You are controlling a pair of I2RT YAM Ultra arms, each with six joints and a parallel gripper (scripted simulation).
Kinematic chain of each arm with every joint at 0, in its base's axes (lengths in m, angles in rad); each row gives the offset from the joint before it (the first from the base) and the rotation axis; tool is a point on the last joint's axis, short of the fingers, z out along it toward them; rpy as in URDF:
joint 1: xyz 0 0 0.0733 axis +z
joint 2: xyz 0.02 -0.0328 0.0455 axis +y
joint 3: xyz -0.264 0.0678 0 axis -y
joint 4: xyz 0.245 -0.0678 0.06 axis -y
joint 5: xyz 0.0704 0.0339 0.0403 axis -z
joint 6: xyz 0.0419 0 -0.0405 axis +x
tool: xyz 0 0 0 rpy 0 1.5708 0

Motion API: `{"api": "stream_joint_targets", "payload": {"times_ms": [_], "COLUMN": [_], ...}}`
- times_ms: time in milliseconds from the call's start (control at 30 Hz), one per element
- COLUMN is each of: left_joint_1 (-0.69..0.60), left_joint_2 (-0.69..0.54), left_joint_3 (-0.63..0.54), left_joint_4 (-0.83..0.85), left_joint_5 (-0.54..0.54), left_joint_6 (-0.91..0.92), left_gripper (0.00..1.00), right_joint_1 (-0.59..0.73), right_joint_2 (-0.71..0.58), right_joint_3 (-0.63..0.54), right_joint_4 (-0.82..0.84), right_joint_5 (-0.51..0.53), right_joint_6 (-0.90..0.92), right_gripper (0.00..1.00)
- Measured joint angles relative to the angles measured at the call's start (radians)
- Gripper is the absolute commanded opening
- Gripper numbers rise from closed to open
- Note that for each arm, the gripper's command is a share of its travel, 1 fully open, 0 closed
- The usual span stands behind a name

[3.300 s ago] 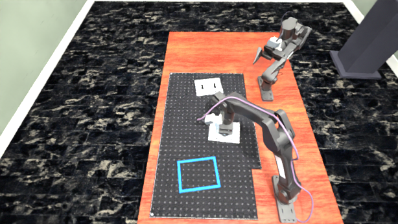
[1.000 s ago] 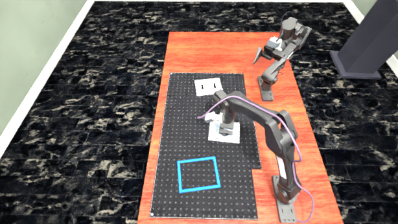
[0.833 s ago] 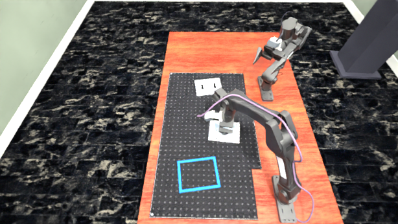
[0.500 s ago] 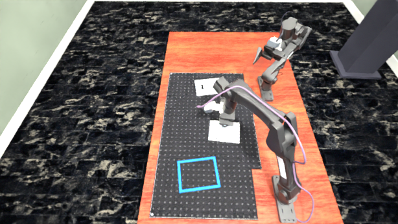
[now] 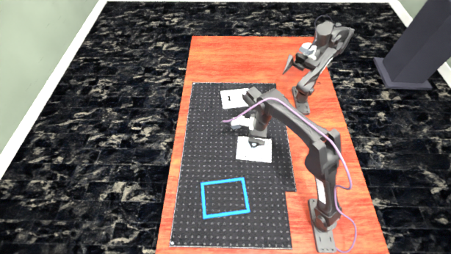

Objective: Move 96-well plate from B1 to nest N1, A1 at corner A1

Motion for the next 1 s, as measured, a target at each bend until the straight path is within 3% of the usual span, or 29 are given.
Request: {"api": "stream_joint_targets", "payload": {"times_ms": [300, 433, 600, 833, 1000], "left_joint_1": [0.081, 0.103, 0.177, 0.339, 0.439], "left_joint_2": [-0.375, -0.488, -0.640, -0.879, -0.958], "left_joint_3": [-0.301, -0.348, -0.494, -0.657, -0.728], "left_joint_4": [0.134, 0.209, 0.361, 0.614, 0.804], "left_joint_5": [-0.211, -0.271, -0.336, -0.351, -0.300], "left_joint_6": [0.089, 0.144, 0.269, 0.488, 0.621], "left_gripper": [1.00, 1.00, 1.00, 1.00, 1.00], "right_joint_1": [-0.003, -0.003, -0.003, -0.003, -0.003], "right_joint_2": [0.372, 0.429, 0.549, 0.755, 0.821], "right_joint_3": [-0.077, -0.081, -0.103, -0.145, -0.156], "right_joint_4": [0.208, 0.267, 0.397, 0.510, 0.575], "right_joint_5": [-0.004, -0.004, -0.004, -0.004, -0.004], "right_joint_6": [0.000, 0.000, 0.000, 0.000, 0.000], "right_gripper": [1.00, 1.00, 1.00, 1.00, 1.00]}}
